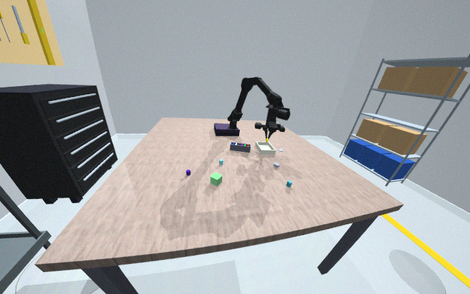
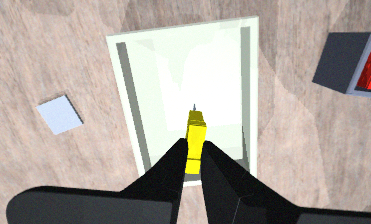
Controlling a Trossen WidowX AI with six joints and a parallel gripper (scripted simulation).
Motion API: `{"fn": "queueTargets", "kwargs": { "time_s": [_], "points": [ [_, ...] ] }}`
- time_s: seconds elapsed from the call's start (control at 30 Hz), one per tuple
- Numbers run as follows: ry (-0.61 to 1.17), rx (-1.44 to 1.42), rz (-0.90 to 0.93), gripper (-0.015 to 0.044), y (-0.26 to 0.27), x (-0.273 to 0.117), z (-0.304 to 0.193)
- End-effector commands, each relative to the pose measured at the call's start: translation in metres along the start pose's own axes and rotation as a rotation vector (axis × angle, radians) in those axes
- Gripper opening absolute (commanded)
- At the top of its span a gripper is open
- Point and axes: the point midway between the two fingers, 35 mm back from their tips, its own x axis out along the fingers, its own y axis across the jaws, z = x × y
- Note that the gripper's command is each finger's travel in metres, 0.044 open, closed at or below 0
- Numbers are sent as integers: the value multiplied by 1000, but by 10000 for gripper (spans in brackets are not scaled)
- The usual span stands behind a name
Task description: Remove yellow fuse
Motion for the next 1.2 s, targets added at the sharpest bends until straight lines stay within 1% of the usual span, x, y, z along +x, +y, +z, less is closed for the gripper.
{"fn": "queueTargets", "kwargs": {
  "time_s": [0.0,0.27,0.43,0.83,0.87,0.97,1.17],
  "points": [
    [10,5,-4,0,-1,9,-2],
    [10,5,-4,0,-1,22,-2],
    [10,5,-4,0,-1,23,-2],
    [3,0,-3,315,-1,19,-1],
    [3,0,-3,330,-1,17,-1],
    [9,4,-4,330,-1,-14,-1],
    [10,5,-4,330,-1,-17,-2]
  ]
}}
